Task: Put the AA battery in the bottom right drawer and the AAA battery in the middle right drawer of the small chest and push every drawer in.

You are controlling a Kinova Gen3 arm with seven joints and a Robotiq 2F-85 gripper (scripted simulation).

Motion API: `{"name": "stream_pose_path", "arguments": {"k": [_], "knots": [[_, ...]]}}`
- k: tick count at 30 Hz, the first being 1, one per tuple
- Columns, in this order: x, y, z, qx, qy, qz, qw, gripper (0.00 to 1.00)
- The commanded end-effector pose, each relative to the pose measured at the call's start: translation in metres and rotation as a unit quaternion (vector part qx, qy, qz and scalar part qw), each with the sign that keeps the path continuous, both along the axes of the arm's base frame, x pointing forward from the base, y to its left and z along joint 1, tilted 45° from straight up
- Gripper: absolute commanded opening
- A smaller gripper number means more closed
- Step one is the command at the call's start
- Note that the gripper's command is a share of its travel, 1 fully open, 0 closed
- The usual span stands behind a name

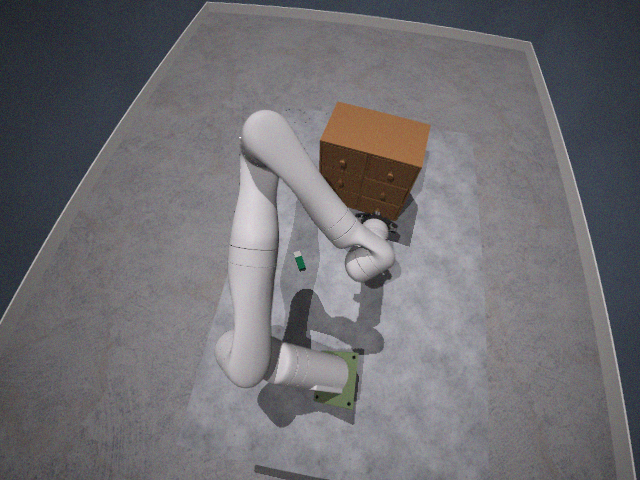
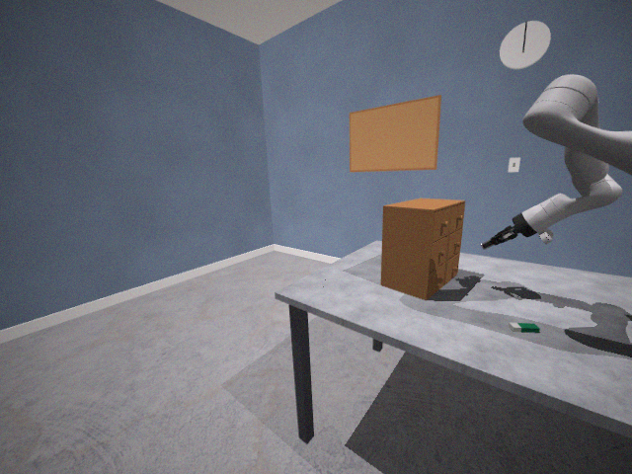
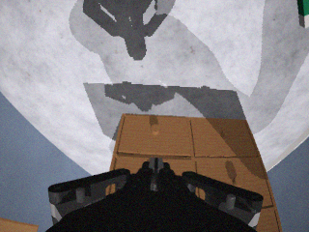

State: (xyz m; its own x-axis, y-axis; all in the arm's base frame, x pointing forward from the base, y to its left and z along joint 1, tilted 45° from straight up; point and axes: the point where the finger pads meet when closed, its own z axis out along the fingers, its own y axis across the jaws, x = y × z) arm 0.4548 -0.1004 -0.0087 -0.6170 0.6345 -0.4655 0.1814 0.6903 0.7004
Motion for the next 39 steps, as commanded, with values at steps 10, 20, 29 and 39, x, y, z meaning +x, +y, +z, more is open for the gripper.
{"name": "stream_pose_path", "arguments": {"k": [10,20,29,39], "knots": [[-0.032,-0.008,0.013,0.000,0.002,-0.007,1.000,0.00],[-0.032,-0.009,0.013,0.001,0.002,-0.006,1.000,0.00],[-0.034,-0.009,0.014,0.003,0.007,0.000,1.000,0.00],[-0.037,-0.012,0.017,0.005,0.018,0.010,1.000,0.00]]}}
